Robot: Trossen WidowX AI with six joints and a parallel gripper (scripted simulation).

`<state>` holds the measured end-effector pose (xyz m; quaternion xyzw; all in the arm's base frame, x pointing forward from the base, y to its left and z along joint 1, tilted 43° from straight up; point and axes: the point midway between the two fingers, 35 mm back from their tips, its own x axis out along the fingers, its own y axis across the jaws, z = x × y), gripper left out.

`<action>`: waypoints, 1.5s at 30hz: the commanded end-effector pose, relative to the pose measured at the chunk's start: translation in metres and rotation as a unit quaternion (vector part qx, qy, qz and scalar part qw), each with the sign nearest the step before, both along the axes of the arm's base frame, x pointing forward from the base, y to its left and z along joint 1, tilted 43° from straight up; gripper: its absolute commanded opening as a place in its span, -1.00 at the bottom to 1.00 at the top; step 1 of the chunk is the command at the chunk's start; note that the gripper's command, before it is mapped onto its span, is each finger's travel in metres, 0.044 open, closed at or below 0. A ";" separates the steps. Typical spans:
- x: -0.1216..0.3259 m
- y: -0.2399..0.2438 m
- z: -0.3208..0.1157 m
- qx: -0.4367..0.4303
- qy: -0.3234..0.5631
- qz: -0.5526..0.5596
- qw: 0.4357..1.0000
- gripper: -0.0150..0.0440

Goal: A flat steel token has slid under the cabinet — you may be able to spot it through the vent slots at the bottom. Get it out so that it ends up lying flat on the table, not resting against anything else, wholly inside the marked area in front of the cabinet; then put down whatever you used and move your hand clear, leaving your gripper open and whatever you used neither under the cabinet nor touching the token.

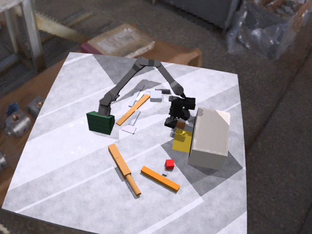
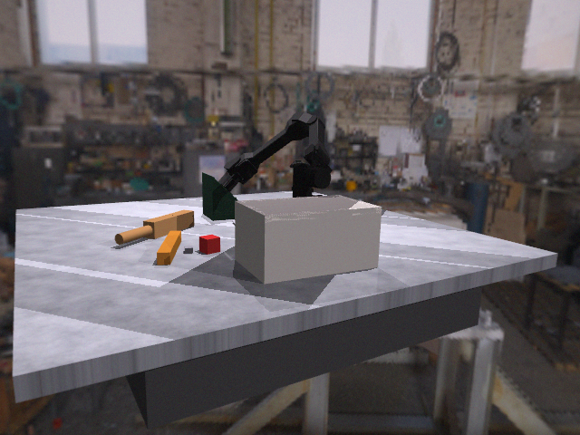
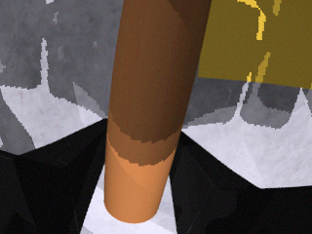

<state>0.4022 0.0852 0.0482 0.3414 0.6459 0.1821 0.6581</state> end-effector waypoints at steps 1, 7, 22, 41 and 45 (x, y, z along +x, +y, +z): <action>0.006 -0.001 0.000 0.001 -0.004 0.002 1.000 -0.49; 0.007 -0.003 -0.002 0.000 -0.004 0.002 1.000 -0.49; 0.004 -0.012 -0.013 0.000 -0.003 0.002 1.000 -0.49; 0.002 -0.020 -0.021 0.000 -0.003 0.002 1.000 -0.49; 0.001 -0.022 -0.022 0.000 -0.003 0.002 1.000 -0.49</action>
